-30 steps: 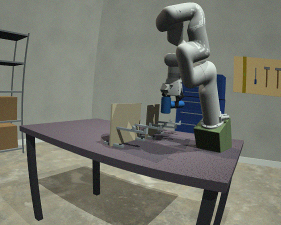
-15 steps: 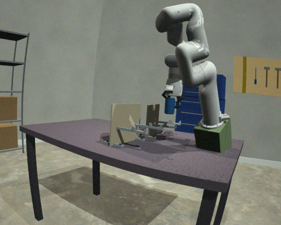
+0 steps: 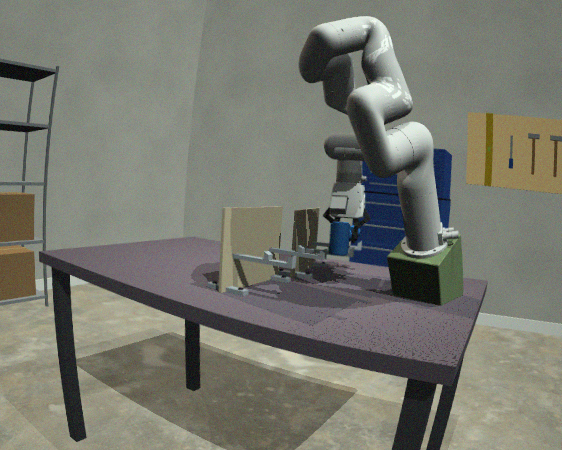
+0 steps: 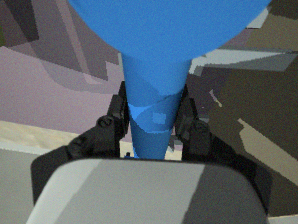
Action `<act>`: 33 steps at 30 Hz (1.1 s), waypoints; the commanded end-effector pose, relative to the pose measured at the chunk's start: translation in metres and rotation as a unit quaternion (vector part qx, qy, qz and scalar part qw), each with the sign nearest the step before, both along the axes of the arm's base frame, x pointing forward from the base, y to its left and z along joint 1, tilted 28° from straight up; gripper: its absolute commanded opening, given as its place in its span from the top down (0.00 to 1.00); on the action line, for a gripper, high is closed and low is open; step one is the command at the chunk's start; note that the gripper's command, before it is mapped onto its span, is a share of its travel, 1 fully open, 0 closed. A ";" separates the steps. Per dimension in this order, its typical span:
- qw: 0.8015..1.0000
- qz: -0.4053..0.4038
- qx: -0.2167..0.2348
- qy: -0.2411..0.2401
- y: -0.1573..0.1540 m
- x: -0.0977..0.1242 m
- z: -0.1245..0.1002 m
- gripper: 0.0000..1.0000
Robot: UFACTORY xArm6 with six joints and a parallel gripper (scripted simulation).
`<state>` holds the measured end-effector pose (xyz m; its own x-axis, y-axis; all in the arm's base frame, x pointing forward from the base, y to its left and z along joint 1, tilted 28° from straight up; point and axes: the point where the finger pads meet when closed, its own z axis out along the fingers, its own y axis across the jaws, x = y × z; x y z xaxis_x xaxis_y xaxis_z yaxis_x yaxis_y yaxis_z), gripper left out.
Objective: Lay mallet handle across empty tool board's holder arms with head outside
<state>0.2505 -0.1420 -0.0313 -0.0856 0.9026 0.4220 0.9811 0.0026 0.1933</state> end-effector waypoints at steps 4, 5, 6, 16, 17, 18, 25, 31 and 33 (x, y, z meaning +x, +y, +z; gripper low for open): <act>1.000 -0.002 -0.003 -0.007 0.001 0.007 -0.009 1.00; 1.000 -0.002 -0.003 -0.007 0.001 0.007 -0.010 1.00; 1.000 -0.002 -0.003 -0.007 0.002 0.008 -0.012 1.00; 1.000 -0.002 -0.003 -0.006 0.006 0.009 -0.020 1.00; 1.000 -0.002 -0.003 -0.006 0.006 0.009 -0.020 1.00; 1.000 -0.002 -0.003 -0.006 0.006 0.009 -0.020 1.00; 1.000 -0.002 -0.003 -0.006 0.006 0.009 -0.020 1.00; 1.000 -0.002 -0.003 -0.006 0.006 0.009 -0.020 0.00; 1.000 -0.002 -0.003 -0.006 0.006 0.009 -0.020 0.00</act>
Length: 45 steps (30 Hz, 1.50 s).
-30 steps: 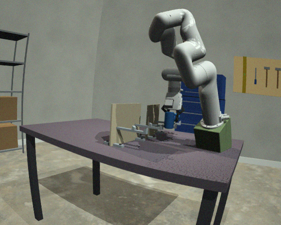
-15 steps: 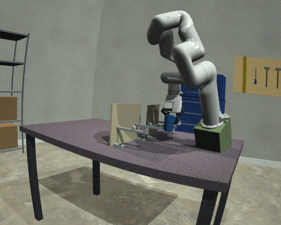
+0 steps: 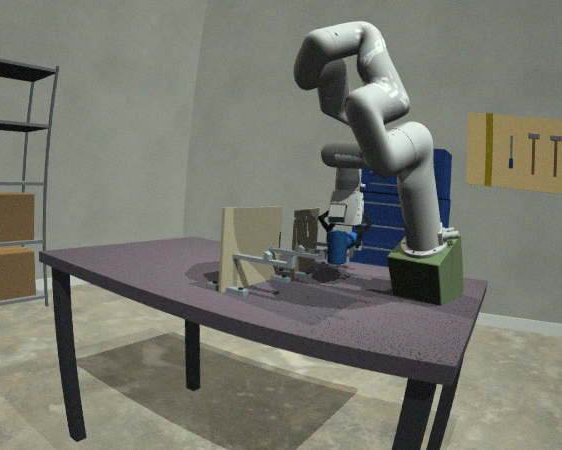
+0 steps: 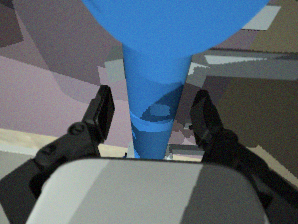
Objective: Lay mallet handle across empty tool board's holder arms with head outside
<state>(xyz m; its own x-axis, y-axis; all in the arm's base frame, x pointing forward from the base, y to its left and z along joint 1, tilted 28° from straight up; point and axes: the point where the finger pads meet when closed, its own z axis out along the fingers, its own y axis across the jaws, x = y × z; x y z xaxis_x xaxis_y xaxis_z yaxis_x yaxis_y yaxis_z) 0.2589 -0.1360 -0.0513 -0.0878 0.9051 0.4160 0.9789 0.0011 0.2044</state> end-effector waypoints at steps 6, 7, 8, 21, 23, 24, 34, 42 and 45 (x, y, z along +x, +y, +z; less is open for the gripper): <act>1.000 0.000 0.000 0.000 0.000 0.000 0.000 0.00; 1.000 0.000 0.000 0.000 0.000 0.000 0.000 0.00; 1.000 0.000 0.000 0.000 0.000 0.000 0.000 0.00; 1.000 0.000 0.000 0.000 0.000 0.000 0.000 0.00; 1.000 0.000 0.000 0.000 0.000 0.000 0.000 0.00; 1.000 0.000 0.000 0.000 0.000 0.000 0.000 0.00; 1.000 0.000 0.002 -0.004 -0.009 -0.001 0.018 0.00; 1.000 0.000 0.002 -0.004 -0.033 -0.012 0.069 0.00; 1.000 0.000 0.001 -0.002 -0.040 -0.016 0.084 0.00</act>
